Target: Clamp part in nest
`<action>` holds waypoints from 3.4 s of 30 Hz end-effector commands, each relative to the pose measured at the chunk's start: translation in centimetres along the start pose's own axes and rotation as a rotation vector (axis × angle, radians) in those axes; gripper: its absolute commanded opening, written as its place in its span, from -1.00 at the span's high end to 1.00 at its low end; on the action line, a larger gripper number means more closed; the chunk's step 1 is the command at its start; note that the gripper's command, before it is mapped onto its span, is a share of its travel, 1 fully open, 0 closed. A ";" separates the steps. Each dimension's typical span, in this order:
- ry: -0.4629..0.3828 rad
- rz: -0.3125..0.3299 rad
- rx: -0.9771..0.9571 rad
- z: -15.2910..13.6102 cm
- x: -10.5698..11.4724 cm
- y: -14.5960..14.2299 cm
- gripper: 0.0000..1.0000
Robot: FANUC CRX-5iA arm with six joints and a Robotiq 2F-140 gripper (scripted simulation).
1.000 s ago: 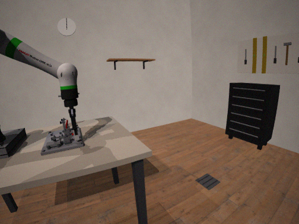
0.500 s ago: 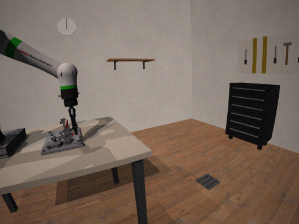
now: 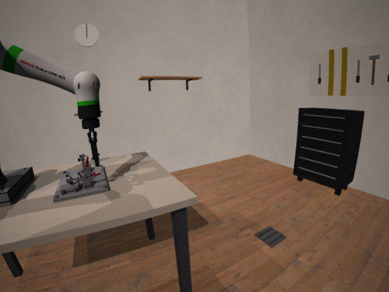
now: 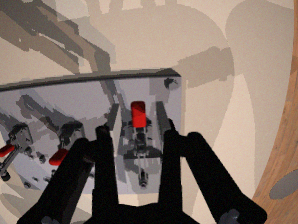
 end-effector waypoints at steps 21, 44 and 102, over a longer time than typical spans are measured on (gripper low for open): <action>0.000 0.000 0.000 0.0 1.6 0.0 0.44; 0.000 0.000 0.000 0.0 1.6 0.0 1.00; 0.000 0.000 0.000 -0.2 1.6 0.0 1.00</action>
Point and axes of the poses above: the point where the finger pads meet when closed, its own x axis back along the fingers, its own y axis across the jaws, z = x × y, the point moved 10 cm from there along x, back along the fingers, and after that the axes turned 5 degrees about -x, right-handed, at the moved point
